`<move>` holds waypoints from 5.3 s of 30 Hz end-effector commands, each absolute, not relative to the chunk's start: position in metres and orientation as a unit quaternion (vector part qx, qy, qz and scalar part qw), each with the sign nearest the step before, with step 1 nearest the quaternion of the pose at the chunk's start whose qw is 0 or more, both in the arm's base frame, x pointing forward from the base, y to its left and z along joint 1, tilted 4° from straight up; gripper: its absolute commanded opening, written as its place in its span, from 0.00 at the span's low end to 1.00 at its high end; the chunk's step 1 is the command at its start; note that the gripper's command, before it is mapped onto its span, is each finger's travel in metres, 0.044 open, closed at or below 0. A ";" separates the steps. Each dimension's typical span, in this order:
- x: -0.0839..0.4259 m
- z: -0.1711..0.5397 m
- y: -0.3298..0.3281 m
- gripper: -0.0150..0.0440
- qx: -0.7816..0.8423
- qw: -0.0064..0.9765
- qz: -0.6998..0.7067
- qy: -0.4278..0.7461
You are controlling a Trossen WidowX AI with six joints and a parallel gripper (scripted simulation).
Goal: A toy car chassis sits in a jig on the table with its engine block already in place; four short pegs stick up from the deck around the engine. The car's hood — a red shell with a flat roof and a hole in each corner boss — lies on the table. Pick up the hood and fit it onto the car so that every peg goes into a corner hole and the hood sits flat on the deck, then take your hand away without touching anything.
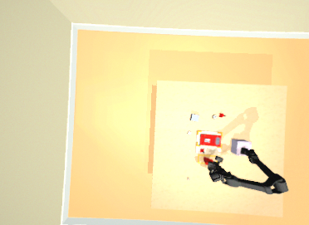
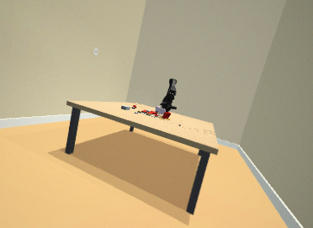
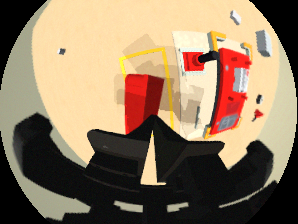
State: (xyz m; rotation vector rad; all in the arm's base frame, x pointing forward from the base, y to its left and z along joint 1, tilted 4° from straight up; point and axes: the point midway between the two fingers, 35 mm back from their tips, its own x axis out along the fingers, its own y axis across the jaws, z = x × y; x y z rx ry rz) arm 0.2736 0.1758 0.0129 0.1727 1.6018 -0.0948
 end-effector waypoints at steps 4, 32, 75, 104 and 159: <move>0.276 0.013 0.184 0.25 0.080 0.691 -0.042 0.717; 0.277 0.087 0.179 0.25 0.079 0.691 -0.045 0.717; 0.289 0.037 0.224 1.00 0.081 0.691 -0.040 0.717; 0.289 0.021 0.225 1.00 0.081 0.691 -0.040 0.717; 0.286 -0.010 0.225 1.00 0.081 0.691 -0.040 0.717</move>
